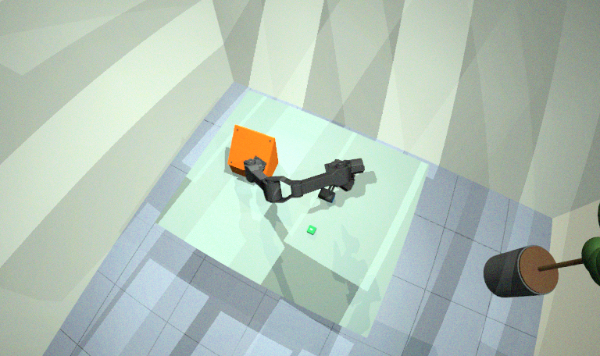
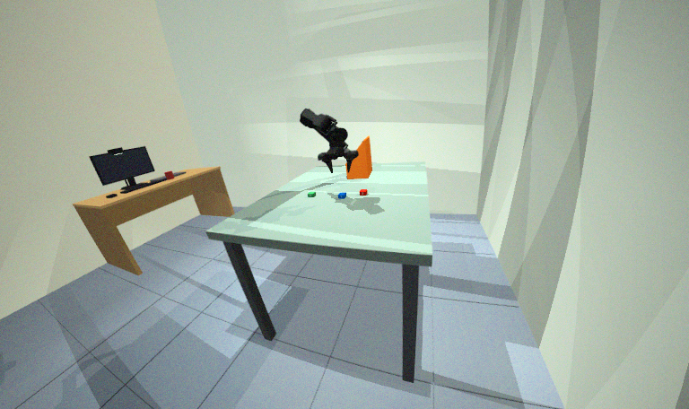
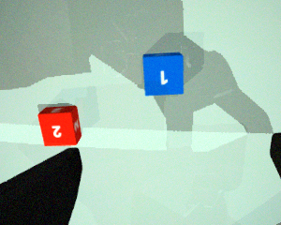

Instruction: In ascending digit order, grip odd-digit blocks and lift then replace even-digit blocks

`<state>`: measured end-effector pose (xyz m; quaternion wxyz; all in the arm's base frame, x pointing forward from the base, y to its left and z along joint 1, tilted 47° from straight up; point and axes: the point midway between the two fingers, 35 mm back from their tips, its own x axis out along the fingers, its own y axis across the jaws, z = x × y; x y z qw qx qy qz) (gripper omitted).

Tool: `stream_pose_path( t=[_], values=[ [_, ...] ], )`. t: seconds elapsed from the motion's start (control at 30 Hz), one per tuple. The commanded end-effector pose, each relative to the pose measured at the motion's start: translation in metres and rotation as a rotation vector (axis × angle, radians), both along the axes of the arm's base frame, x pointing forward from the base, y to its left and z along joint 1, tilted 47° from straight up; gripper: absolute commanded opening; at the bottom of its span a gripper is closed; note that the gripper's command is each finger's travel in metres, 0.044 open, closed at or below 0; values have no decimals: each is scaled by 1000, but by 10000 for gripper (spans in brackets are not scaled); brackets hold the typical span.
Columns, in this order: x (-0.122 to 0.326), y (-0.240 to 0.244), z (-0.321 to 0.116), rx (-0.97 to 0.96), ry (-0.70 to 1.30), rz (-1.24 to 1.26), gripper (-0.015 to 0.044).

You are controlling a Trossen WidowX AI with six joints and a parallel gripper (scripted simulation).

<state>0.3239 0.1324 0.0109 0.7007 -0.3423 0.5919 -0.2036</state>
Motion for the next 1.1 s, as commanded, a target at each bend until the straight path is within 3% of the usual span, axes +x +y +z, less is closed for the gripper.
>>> stream_pose_path(
  t=[0.0, 0.53, 0.73, 1.07],
  values=[
    [2, 4, -2, 11, -16, -12, 400],
    [2, 4, -2, 11, -16, -12, 400],
    [-49, 52, -64, 16, -14, -11, 400],
    [-51, 54, -67, 16, -14, -12, 400]
  ],
)
